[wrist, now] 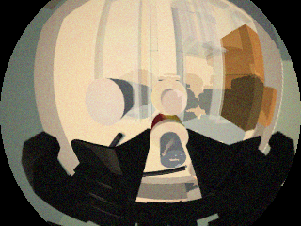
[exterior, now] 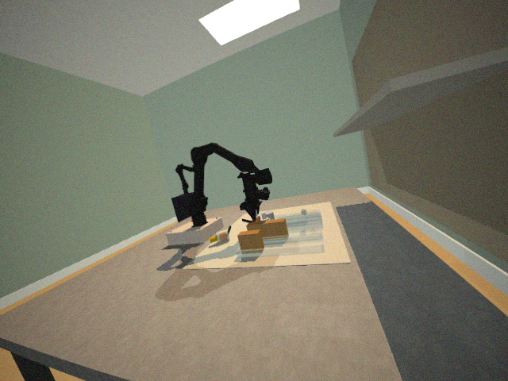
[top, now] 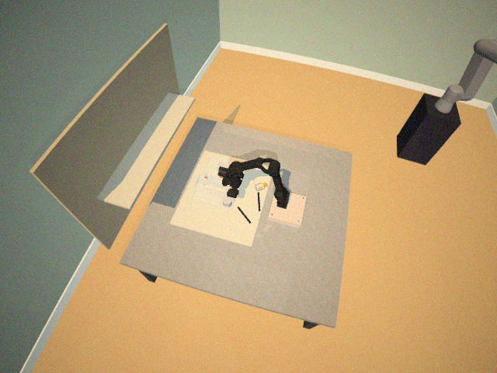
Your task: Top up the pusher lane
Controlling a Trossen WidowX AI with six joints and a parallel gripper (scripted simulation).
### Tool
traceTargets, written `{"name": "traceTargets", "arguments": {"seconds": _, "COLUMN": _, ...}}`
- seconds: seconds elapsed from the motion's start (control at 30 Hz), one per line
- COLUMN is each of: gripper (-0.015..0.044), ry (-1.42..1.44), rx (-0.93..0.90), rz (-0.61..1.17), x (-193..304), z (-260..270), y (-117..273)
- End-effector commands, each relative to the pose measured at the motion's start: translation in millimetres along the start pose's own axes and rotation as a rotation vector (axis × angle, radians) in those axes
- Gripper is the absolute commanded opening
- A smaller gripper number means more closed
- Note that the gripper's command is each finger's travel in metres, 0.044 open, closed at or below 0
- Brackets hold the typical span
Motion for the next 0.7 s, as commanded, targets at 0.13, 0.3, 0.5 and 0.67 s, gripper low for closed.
{"name": "traceTargets", "arguments": {"seconds": 0.13, "gripper": 0.0000, "ry": 0.002, "rx": 0.008, "rz": -0.038, "x": -12.6, "z": -2.0, "y": 6.6}}
{"name": "traceTargets", "arguments": {"seconds": 0.3, "gripper": 0.0000, "ry": 0.002, "rx": 0.008, "rz": -0.038, "x": -14.5, "z": -2.3, "y": 7.0}}
{"name": "traceTargets", "arguments": {"seconds": 0.5, "gripper": 0.0000, "ry": 0.002, "rx": 0.008, "rz": -0.038, "x": -16.7, "z": -2.6, "y": 7.6}}
{"name": "traceTargets", "arguments": {"seconds": 0.67, "gripper": 0.0000, "ry": 0.002, "rx": 0.008, "rz": -0.038, "x": -18.5, "z": -2.8, "y": 8.0}}
Point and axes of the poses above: the point midway between the two fingers, 35 mm back from their tips, its own y axis back along the fingers, its own z axis across the jaws, x = y × z, the point moved 3 cm from there along y, back along the fingers, and after that the axes turned 8 degrees about y, right-handed, at the moved point
